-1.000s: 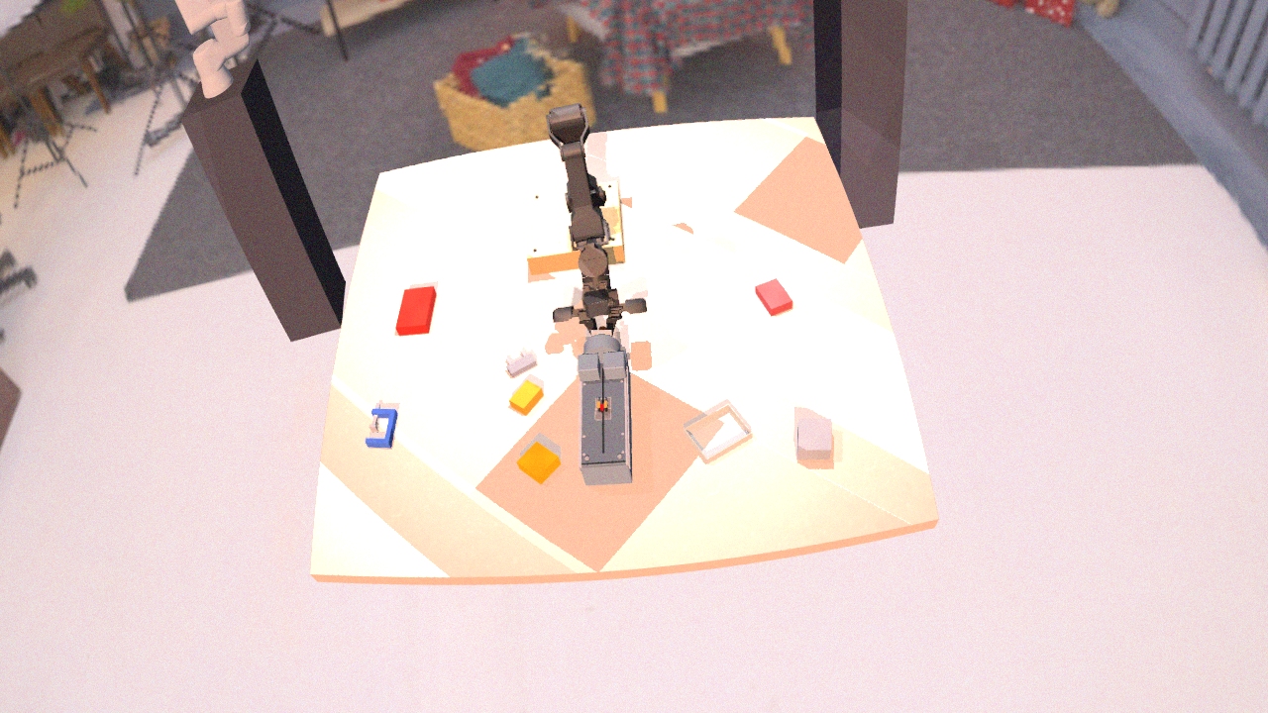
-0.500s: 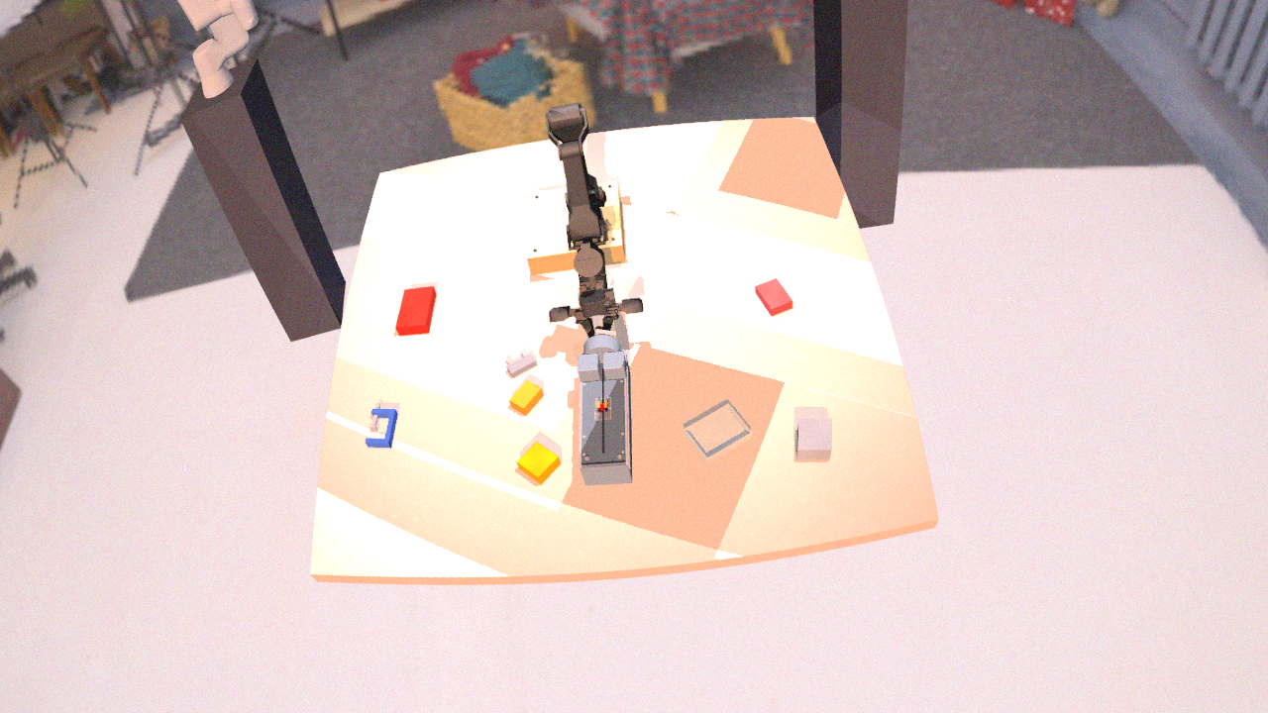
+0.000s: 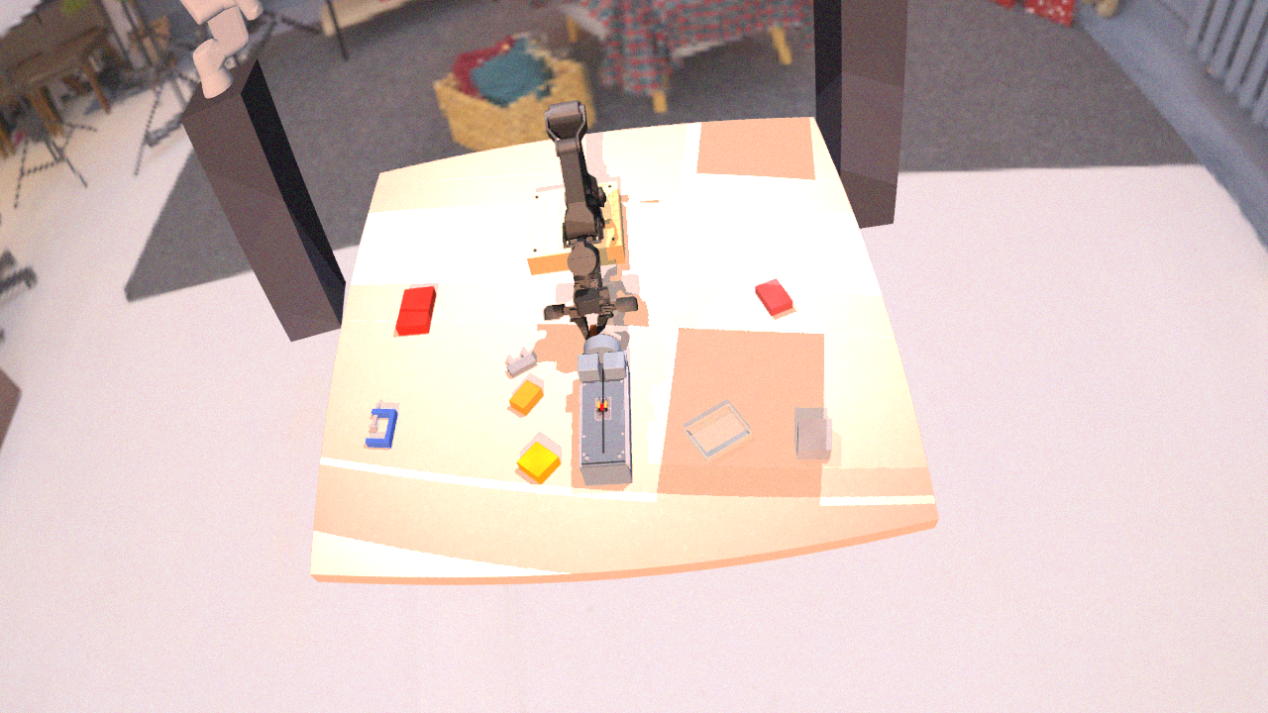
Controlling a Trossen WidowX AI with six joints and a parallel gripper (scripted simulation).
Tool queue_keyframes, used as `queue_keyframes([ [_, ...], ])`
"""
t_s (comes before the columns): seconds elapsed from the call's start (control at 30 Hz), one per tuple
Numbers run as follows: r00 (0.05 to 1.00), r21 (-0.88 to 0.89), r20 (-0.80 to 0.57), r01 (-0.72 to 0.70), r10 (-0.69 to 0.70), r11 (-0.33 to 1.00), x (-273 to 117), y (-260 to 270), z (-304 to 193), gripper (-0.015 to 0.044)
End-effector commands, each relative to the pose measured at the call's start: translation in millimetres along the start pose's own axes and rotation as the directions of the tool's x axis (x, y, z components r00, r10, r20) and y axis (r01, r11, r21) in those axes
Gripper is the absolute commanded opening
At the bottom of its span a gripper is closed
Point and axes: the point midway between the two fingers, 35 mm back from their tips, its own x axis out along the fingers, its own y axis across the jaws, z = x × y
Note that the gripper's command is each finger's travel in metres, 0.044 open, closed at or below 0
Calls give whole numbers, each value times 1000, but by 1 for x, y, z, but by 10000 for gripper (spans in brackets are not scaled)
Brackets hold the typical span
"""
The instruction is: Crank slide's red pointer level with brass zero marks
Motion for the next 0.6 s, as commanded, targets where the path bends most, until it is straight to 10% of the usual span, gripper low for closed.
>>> queue_keyframes([
  [0.0,1000,4,7,16,-16,1000,-5,-7,5,0],
  [0.57,1000,3,7,16,-16,1000,-21,-10,21,0],
])
